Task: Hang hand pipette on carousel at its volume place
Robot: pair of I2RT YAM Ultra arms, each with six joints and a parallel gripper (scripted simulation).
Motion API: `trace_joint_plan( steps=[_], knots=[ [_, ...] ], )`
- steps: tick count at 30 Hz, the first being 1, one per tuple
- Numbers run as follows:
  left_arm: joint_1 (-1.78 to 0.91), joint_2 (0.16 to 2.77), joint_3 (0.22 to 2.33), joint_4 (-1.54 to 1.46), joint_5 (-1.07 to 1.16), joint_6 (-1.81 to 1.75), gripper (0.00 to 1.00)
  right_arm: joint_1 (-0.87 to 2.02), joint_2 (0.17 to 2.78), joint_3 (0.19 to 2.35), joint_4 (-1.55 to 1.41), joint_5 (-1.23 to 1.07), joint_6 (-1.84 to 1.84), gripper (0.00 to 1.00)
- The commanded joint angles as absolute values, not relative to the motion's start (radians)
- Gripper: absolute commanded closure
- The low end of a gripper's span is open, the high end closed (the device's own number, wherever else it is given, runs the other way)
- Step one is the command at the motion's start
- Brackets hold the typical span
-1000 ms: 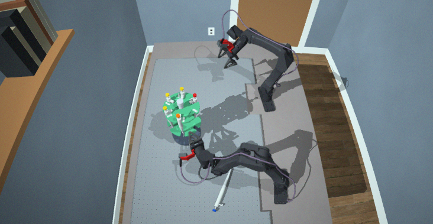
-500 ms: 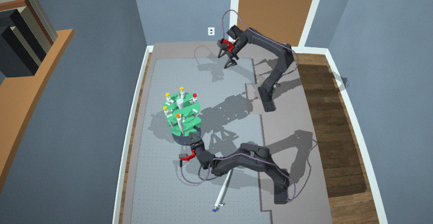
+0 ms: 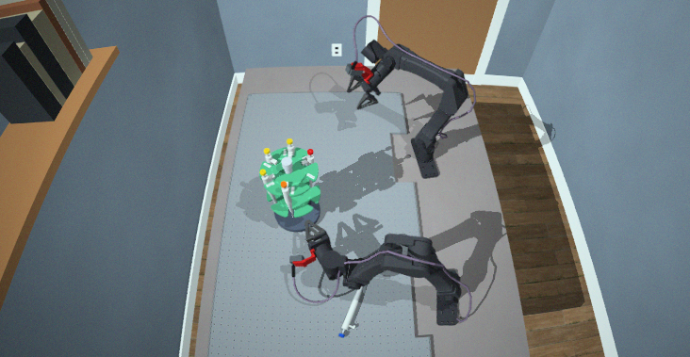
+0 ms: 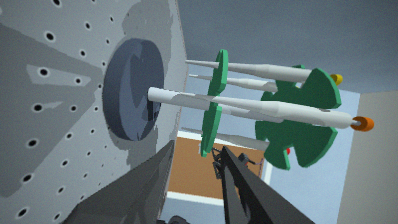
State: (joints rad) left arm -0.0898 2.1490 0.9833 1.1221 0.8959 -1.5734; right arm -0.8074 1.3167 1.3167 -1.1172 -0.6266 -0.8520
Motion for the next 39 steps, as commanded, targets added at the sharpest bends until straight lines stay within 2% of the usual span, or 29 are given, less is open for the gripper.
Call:
trace_joint_plan(
  steps=[1, 15, 25, 26, 39],
  knots=[
    [-0.061, 2.098, 0.951, 1.168, 0.931, -1.561, 0.51, -0.816, 1.317, 1.341, -1.103, -0.648, -0.857, 0.00],
    [0.009, 2.053, 0.866, 1.207, 1.001, -1.560, 0.51, -0.816, 1.317, 1.341, -1.103, -0.648, -0.857, 0.00],
    [0.002, 2.068, 0.883, 1.199, 0.995, -1.570, 0.51, -0.816, 1.317, 1.341, -1.103, -0.648, -0.857, 0.00],
    [0.026, 2.018, 0.852, 1.130, 1.019, -1.509, 0.00, -0.816, 1.317, 1.341, -1.103, -0.648, -0.857, 0.00],
    [0.243, 1.648, 0.797, 0.542, 1.131, -0.895, 0.00, -0.816, 1.317, 1.341, -1.103, -0.648, -0.857, 0.00]
  ],
)
